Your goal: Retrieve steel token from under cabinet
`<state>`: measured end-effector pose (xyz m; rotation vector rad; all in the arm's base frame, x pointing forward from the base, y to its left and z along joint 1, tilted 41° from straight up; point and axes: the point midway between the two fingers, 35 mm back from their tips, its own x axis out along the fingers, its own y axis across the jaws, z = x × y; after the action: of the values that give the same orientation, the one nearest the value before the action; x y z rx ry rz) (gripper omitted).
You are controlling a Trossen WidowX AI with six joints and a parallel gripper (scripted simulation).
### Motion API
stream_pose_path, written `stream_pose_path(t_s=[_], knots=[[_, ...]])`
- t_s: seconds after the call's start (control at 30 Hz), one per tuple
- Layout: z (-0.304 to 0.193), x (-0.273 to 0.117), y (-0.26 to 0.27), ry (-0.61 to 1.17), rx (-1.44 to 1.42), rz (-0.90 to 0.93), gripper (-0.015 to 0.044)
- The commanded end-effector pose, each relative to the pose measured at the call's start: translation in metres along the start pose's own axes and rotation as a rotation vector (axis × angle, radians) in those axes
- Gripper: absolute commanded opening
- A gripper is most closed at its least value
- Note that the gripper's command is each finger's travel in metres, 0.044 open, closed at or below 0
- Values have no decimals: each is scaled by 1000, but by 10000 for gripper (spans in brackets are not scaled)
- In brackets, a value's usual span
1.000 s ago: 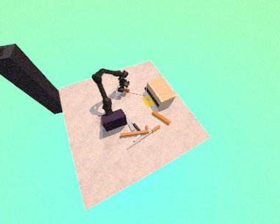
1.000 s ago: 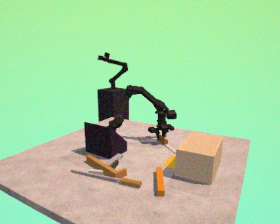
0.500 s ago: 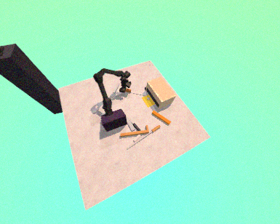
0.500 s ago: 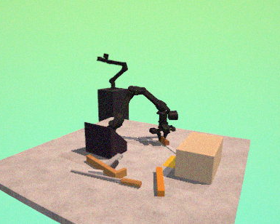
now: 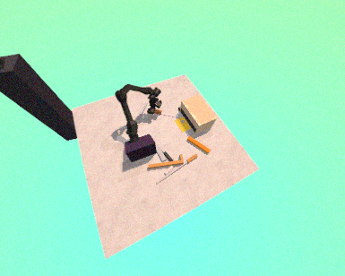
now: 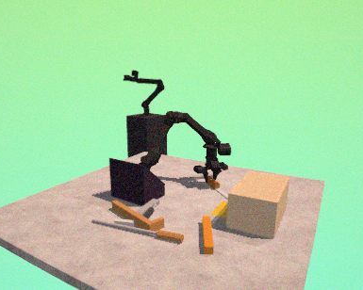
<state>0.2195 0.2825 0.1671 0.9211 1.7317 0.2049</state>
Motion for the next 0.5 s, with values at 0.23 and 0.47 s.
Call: stream_pose_path(t_s=[0.23, 0.47], knots=[[-1, 1, 0, -4, -2, 1, 270], [0, 3, 0, -4, 0, 1, 270]])
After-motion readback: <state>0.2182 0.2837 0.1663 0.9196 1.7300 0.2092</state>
